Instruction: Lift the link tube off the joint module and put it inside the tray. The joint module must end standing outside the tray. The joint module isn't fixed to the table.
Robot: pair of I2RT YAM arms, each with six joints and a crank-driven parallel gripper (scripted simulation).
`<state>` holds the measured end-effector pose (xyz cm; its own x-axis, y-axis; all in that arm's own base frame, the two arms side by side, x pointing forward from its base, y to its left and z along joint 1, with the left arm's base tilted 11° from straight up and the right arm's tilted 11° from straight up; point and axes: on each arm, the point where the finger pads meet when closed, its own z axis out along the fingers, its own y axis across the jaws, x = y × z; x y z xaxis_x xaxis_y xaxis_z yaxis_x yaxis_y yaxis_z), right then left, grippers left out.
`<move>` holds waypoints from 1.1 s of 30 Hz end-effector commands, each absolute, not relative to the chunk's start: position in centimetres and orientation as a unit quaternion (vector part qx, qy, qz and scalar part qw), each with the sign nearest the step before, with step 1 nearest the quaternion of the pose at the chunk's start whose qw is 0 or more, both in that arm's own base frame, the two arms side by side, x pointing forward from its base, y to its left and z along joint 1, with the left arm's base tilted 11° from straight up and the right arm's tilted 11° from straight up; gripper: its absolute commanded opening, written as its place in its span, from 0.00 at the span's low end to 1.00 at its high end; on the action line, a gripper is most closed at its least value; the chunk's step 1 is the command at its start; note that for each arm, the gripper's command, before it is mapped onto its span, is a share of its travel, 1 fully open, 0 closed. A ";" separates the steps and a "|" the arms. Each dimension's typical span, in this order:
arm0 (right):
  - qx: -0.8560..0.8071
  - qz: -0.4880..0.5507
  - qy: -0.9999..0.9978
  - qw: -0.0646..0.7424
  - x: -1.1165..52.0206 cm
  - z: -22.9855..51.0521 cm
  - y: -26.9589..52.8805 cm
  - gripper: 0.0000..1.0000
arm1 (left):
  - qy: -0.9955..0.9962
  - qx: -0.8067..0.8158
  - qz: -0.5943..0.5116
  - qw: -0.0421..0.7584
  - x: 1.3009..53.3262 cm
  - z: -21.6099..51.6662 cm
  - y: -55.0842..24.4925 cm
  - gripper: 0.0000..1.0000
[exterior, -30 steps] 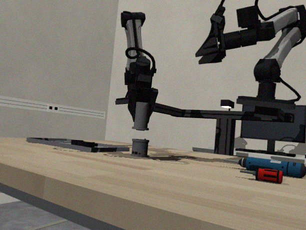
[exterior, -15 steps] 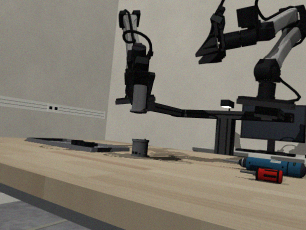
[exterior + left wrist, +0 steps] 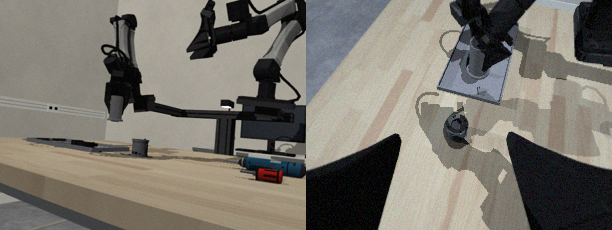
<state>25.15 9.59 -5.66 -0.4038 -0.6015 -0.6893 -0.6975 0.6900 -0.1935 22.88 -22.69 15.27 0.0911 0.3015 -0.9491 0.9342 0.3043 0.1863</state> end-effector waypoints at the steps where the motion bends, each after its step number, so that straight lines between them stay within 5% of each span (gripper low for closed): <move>1: -0.444 0.103 0.793 0.405 25.9 -4.7 8.5 0.50 | 0.598 0.495 -0.272 0.569 26.4 18.1 -25.7 1.00; 15: -0.421 0.106 0.807 0.399 26.1 -6.4 -3.1 0.50 | 0.603 0.481 -0.274 0.574 30.5 16.7 -42.7 1.00; 22: -0.397 0.097 0.818 0.404 26.8 -6.9 -10.4 0.50 | 0.602 0.475 -0.285 0.575 27.5 11.6 -53.6 1.00; 33: -0.385 0.090 0.822 0.411 27.6 -7.4 -17.7 0.50 | 0.599 0.478 -0.297 0.570 22.8 6.3 -60.0 1.00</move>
<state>27.93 -17.56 -7.51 -0.4075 -0.5638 -0.7184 -0.6476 0.7330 -0.2080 23.10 -57.56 5.09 0.0932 0.2986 -0.9498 0.9252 0.3264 0.1934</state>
